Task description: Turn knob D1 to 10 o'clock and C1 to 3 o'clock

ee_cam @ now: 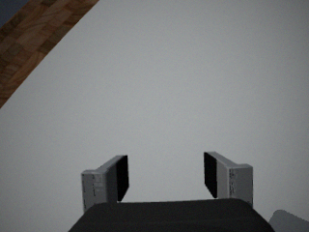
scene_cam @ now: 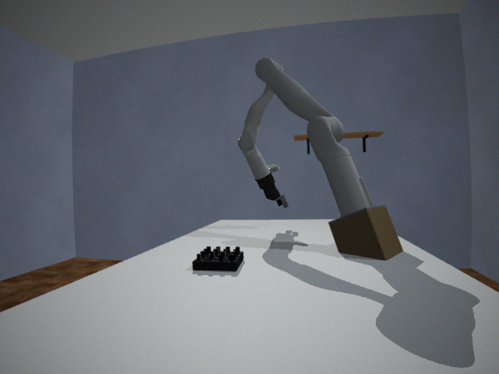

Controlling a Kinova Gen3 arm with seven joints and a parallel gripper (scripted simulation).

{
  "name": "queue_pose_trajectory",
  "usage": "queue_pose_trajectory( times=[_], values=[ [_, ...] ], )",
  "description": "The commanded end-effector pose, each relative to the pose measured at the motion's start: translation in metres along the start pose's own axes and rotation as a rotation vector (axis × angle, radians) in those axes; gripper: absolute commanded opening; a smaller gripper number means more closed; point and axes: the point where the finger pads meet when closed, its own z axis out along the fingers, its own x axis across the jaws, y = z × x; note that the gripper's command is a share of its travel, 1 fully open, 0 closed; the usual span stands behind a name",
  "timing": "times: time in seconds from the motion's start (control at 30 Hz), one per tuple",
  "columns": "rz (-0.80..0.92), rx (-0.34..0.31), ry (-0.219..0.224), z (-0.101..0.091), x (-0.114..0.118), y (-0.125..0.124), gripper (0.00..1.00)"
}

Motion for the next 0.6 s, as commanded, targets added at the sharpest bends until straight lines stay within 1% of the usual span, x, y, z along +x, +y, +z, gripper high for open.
queue_pose_trajectory(
  times=[0.0,0.03,0.23,0.27,0.57],
  values=[
    [-0.002,0.0,-0.001,0.0,0.0,0.001,1.0],
    [-0.064,-0.017,-0.006,-0.004,0.002,0.017,1.0],
    [-0.064,-0.017,-0.006,-0.004,0.002,0.017,1.0],
    [-0.128,-0.033,-0.011,-0.008,0.006,0.034,1.0],
    [-0.128,-0.033,-0.011,-0.008,0.006,0.034,1.0]
  ],
)
